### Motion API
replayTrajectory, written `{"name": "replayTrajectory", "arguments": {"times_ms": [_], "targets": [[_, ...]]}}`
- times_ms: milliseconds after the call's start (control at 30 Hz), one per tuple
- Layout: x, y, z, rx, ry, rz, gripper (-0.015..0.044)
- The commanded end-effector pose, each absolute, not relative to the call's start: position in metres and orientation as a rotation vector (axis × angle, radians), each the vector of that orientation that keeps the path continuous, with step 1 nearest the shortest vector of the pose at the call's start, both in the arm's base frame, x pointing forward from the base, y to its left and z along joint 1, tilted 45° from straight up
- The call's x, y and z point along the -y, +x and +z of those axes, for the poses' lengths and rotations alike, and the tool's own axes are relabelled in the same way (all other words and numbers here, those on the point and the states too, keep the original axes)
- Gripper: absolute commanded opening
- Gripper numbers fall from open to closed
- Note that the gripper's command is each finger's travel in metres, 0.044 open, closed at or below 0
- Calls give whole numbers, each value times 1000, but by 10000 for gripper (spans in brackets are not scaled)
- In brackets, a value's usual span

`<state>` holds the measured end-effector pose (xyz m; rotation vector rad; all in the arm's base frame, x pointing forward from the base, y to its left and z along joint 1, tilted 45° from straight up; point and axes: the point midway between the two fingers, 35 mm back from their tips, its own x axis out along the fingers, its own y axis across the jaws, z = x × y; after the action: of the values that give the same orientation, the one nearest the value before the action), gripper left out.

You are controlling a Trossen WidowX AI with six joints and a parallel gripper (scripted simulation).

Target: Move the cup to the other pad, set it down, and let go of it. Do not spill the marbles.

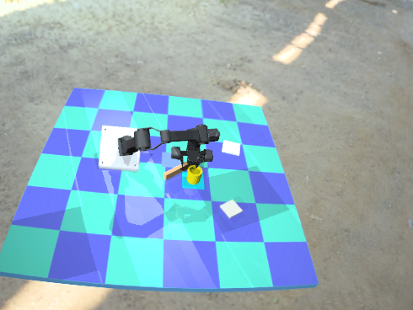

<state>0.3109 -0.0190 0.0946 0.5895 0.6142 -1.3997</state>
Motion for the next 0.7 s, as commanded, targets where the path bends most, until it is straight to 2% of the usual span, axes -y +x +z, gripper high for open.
{"name": "replayTrajectory", "arguments": {"times_ms": [0, 67, 100, 667], "targets": [[19, 311, 95, -616, 587, -1400, 383], [17, 311, 96, -616, 588, -1400, 435], [15, 311, 98, -617, 589, -1400, 440], [-26, 306, 139, -617, 595, -1398, 440]]}}
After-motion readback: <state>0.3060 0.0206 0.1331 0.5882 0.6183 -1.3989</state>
